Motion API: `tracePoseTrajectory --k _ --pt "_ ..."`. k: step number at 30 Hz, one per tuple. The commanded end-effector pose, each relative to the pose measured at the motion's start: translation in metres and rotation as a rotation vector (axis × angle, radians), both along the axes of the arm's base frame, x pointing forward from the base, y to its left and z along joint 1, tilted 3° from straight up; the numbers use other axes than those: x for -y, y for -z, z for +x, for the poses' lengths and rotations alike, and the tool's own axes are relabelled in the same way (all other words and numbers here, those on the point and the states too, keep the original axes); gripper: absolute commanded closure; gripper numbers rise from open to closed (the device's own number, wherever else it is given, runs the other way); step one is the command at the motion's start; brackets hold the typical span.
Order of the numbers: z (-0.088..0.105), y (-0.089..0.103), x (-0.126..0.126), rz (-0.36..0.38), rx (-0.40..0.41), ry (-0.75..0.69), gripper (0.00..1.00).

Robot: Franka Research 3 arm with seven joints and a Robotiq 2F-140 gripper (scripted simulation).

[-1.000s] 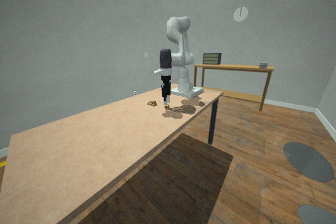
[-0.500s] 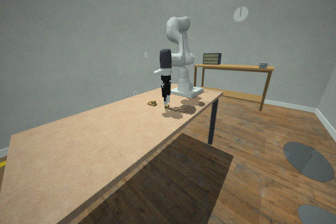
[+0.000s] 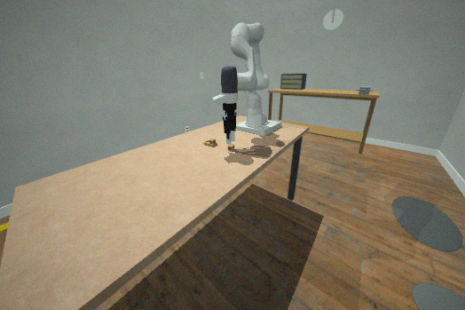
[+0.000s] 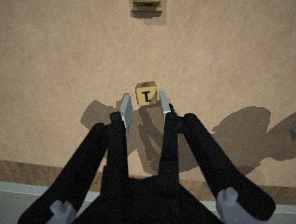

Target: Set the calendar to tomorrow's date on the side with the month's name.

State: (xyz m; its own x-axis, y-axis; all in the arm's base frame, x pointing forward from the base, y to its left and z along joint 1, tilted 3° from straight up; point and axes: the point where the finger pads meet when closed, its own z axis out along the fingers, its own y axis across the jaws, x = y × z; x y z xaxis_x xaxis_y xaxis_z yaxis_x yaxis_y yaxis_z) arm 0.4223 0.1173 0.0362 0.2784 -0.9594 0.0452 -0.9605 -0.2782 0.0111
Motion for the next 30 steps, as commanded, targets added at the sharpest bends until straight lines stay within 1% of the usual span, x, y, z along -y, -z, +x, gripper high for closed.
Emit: tracePoseTrajectory --k 1,6,8,13,18,20,23,25,28,30 --pt "-0.002 -0.009 0.0 0.0 -0.005 -0.004 0.71" --pt "-0.002 -0.023 -0.001 0.0 -0.005 -0.004 0.71" --pt "-0.002 -0.023 -0.001 0.0 -0.005 -0.004 0.71" --pt "-0.002 -0.031 -0.001 0.0 -0.005 -0.004 0.71" --pt "-0.002 -0.032 -0.002 -0.005 -0.006 -0.005 0.71" --pt "-0.003 -0.031 -0.002 -0.031 -0.006 -0.006 0.71" --pt "-0.006 -0.03 -0.004 -0.113 0.005 -0.008 0.71" --pt "-0.006 -0.03 -0.004 -0.113 0.005 -0.008 0.71" --pt "-0.005 -0.03 -0.004 -0.204 0.039 -0.009 0.71" --pt "-0.003 -0.031 -0.005 -0.242 0.061 -0.008 0.71"
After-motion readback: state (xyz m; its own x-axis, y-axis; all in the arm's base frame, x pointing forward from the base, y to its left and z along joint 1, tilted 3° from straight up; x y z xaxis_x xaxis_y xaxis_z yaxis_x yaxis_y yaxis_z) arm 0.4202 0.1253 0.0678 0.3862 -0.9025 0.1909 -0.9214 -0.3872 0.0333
